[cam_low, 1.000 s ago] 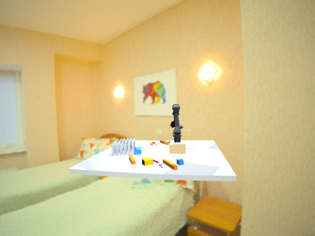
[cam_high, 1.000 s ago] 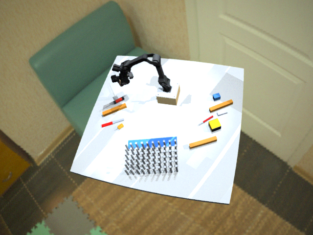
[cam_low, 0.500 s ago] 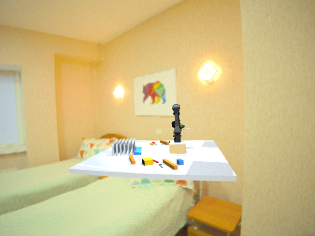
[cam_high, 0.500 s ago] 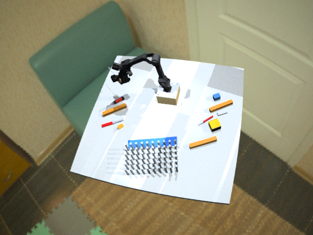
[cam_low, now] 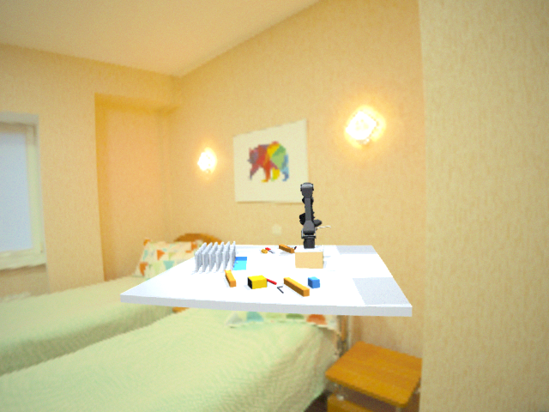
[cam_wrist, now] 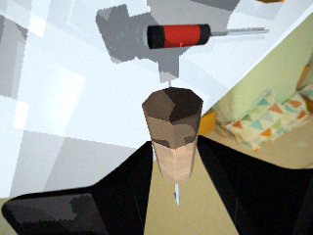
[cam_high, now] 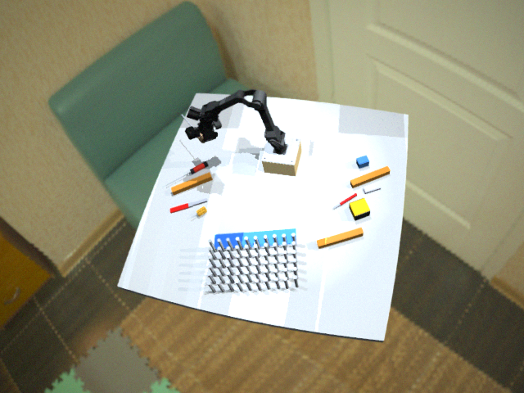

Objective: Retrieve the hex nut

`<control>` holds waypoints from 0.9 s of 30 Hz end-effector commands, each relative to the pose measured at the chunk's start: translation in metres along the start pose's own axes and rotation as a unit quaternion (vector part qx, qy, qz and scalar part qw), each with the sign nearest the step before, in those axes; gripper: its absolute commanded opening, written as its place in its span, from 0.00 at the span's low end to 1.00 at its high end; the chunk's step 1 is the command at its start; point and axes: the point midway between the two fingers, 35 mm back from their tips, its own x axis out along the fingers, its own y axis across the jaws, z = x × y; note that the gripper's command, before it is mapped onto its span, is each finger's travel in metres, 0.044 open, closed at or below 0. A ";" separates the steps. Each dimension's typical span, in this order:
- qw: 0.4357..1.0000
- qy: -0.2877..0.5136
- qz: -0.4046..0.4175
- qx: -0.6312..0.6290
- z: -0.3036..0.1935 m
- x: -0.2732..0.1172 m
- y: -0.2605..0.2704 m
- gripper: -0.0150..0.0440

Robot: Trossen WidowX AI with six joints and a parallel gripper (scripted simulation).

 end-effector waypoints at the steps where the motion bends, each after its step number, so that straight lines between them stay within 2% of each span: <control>1: 1.000 0.001 0.003 -0.003 0.001 0.006 0.001 0.25; 27: 1.000 0.001 0.003 -0.003 0.010 0.035 0.007 0.25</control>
